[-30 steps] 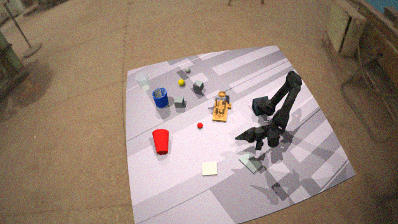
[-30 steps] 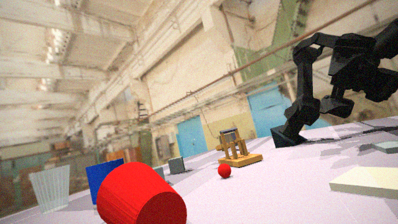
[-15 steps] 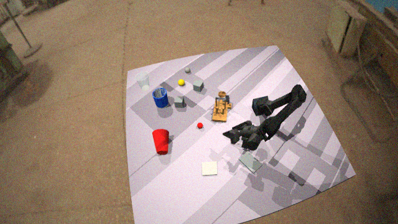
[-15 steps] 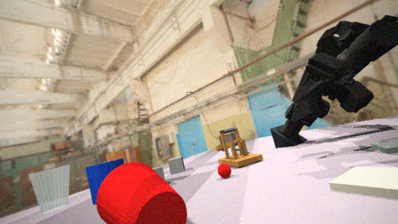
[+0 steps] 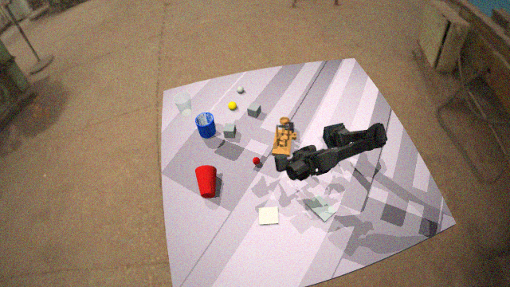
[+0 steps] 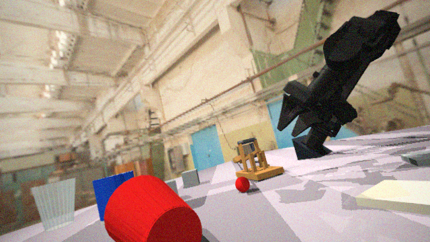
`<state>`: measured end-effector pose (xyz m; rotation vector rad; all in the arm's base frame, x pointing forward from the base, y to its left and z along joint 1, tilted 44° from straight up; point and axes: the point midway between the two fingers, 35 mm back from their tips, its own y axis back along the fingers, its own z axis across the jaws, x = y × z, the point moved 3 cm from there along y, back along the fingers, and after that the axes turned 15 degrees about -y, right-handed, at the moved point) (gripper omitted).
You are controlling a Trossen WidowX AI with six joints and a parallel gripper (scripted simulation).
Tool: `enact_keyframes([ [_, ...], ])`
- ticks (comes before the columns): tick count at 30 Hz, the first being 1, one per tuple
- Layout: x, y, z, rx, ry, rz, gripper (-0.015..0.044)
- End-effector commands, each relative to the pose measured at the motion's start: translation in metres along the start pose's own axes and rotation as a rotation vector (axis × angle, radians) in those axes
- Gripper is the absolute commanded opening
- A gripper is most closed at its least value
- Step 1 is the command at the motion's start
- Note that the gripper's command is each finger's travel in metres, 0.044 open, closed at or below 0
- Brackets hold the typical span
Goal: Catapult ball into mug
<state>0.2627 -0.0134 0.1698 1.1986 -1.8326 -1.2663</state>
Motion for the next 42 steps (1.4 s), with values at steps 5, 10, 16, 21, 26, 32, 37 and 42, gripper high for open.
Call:
enact_keyframes([
  [5, 0.027, -0.026, -0.008, -0.243, -0.038, -0.043, 0.0440],
  [10, 0.044, -0.038, -0.012, -0.367, -0.083, -0.101, 0.0440],
  [16, 0.067, -0.052, -0.015, -0.495, -0.157, -0.198, 0.0440],
  [21, 0.088, -0.061, -0.017, -0.580, -0.235, -0.299, 0.0440],
  [26, 0.110, -0.070, -0.019, -0.640, -0.326, -0.415, 0.0440],
  [32, 0.139, -0.080, -0.020, -0.676, -0.450, -0.568, 0.0440],
  [37, 0.146, -0.082, -0.020, -0.678, -0.483, -0.607, 0.0440],
  [42, 0.142, -0.087, -0.017, -0.678, -0.483, -0.606, 0.0440],
])
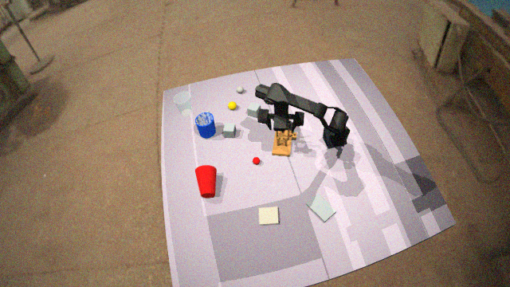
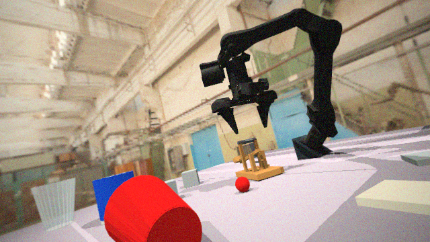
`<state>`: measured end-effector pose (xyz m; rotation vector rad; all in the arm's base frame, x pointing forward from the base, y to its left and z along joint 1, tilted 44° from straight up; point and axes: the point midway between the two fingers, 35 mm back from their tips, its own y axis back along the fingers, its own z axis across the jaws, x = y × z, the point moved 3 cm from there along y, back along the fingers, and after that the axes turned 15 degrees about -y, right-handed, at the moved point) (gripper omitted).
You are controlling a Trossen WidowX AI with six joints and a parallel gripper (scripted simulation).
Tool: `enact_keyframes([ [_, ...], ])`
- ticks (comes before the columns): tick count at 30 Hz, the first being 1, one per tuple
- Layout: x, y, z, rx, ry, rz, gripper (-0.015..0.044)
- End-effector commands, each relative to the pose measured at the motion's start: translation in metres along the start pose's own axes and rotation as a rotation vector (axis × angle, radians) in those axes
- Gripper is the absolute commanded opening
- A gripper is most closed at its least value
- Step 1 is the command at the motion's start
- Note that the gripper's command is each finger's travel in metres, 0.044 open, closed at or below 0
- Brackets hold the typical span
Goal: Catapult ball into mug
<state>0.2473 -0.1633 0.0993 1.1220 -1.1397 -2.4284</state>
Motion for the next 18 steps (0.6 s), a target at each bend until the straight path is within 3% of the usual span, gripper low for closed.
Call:
enact_keyframes([
  [1, 0.002, -0.016, -0.002, -0.003, -0.001, -0.015, 0.0440],
  [4, 0.003, -0.044, -0.001, -0.004, 0.000, -0.016, 0.0440],
  [18, 0.002, -0.059, -0.001, -0.003, 0.000, -0.016, 0.0440],
])
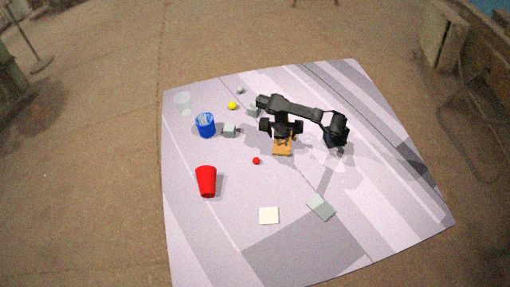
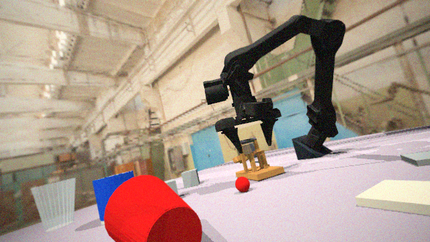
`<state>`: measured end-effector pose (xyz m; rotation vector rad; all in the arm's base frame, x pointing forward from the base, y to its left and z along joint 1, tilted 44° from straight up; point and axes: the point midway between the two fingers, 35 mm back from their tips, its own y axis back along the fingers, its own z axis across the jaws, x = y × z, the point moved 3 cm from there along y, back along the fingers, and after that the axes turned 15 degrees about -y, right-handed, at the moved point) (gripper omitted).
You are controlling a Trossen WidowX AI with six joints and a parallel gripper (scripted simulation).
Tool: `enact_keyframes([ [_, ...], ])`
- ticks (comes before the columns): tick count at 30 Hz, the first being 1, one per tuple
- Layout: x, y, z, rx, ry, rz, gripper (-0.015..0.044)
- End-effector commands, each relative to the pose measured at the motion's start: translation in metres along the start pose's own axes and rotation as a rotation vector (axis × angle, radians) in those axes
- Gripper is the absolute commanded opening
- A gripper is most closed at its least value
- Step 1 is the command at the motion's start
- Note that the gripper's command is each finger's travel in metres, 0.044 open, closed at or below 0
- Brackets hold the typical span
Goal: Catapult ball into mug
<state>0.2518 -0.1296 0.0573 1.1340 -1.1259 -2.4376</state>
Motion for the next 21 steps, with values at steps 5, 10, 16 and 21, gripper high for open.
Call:
enact_keyframes([
  [5, -0.001, -0.014, 0.000, 0.004, -0.003, -0.003, 0.0440],
  [10, -0.001, -0.022, 0.000, 0.004, -0.003, -0.004, 0.0440],
  [16, -0.001, -0.031, 0.000, 0.004, -0.003, -0.004, 0.0440],
  [21, -0.001, -0.039, 0.001, 0.003, -0.003, -0.005, 0.0440],
])
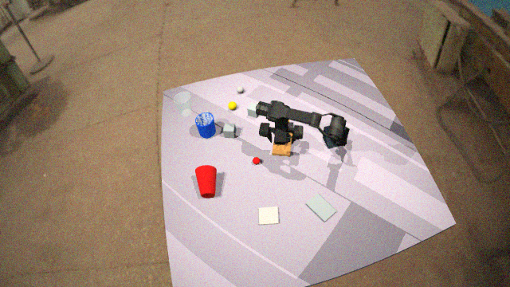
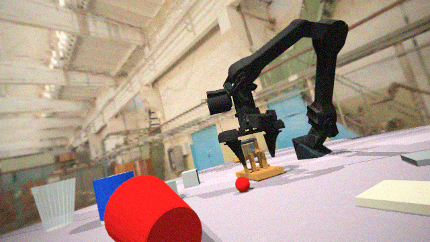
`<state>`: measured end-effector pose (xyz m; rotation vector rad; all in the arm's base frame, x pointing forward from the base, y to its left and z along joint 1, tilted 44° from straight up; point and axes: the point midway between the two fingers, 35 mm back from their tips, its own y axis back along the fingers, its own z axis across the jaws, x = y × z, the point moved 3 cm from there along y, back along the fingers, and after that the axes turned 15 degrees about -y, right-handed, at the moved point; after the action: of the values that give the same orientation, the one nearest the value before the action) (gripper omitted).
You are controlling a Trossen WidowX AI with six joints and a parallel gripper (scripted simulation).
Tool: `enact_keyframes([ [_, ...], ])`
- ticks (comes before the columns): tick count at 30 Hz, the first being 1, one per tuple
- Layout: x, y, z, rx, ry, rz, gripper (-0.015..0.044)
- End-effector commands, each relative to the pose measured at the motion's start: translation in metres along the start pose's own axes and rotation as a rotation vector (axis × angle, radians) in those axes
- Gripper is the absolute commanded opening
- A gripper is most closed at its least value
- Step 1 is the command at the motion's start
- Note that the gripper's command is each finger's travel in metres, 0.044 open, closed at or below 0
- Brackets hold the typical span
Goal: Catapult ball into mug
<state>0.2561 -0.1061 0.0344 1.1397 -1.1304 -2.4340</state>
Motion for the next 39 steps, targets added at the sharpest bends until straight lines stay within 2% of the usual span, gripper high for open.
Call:
enact_keyframes([
  [1, 0.000, -0.008, 0.001, -0.001, -0.006, -0.004, 0.0440],
  [6, 0.000, -0.012, 0.001, -0.002, -0.006, -0.005, 0.0440],
  [18, 0.000, -0.009, 0.001, -0.002, 0.000, 0.000, 0.0125],
  [23, 0.000, -0.009, 0.001, -0.002, 0.000, 0.000, 0.0092],
  [25, 0.000, -0.001, 0.000, -0.001, 0.000, 0.000, 0.0039],
  [27, 0.000, 0.023, 0.000, -0.001, -0.001, 0.001, 0.0000],
  [30, 0.000, 0.041, 0.001, -0.001, -0.001, 0.001, 0.0000],
  [34, 0.001, 0.041, -0.001, -0.001, -0.023, 0.001, 0.0000],
  [39, 0.006, 0.042, -0.015, 0.000, -0.183, 0.000, 0.0000],
])
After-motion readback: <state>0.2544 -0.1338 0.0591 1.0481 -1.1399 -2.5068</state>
